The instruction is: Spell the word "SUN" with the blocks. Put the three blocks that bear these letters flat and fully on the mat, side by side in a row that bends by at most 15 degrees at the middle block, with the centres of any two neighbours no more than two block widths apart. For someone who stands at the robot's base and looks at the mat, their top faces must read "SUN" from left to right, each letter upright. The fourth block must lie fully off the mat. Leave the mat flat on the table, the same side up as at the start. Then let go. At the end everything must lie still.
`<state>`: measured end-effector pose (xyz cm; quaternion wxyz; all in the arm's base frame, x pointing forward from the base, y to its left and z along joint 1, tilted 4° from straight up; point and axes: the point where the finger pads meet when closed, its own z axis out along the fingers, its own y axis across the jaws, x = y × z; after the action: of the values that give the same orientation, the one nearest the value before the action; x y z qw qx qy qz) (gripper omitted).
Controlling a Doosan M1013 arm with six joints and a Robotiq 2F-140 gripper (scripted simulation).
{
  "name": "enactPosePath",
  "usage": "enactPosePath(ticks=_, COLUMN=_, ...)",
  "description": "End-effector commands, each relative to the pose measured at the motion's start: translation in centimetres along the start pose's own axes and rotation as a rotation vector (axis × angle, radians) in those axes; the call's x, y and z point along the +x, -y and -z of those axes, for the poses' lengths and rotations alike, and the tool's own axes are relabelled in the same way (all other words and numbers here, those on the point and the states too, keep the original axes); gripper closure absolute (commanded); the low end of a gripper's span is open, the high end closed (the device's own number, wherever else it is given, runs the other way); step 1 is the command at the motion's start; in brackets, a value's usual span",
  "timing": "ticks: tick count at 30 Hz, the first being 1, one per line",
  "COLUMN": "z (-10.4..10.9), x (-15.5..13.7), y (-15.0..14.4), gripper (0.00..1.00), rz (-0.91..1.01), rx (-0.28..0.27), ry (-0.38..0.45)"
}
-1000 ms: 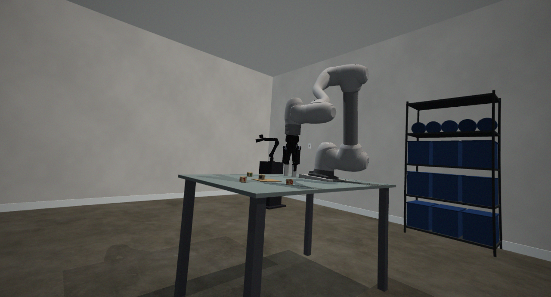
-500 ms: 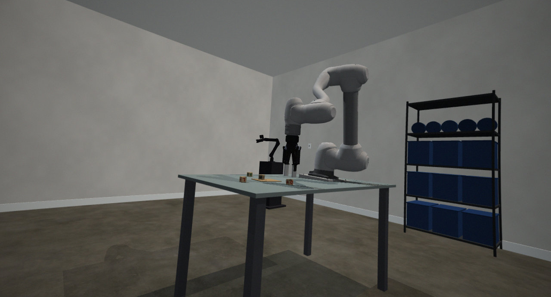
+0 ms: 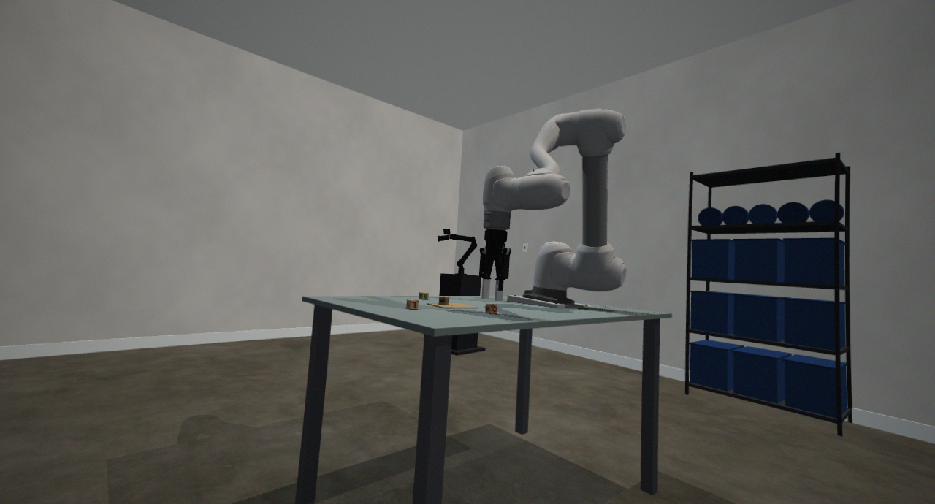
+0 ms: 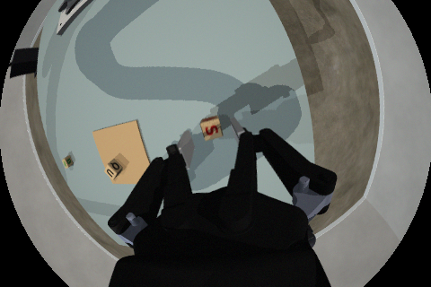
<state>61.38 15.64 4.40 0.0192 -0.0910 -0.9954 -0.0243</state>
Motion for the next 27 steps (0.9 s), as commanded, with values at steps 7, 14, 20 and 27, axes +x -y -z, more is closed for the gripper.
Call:
enactPosePath(ticks=7, z=-0.37, x=0.29, y=-0.38, gripper=0.6, rz=-0.005, rx=-0.003, ry=-0.004)
enactPosePath(ticks=14, z=-0.37, x=0.29, y=-0.38, gripper=0.6, rz=-0.005, rx=-0.003, ry=-0.004)
enactPosePath(ticks=20, z=-0.41, x=0.29, y=-0.38, gripper=0.6, rz=-0.005, rx=-0.003, ry=-0.004)
enactPosePath(ticks=27, z=-0.85, x=0.29, y=-0.38, gripper=0.6, rz=-0.005, rx=-0.003, ry=-0.004)
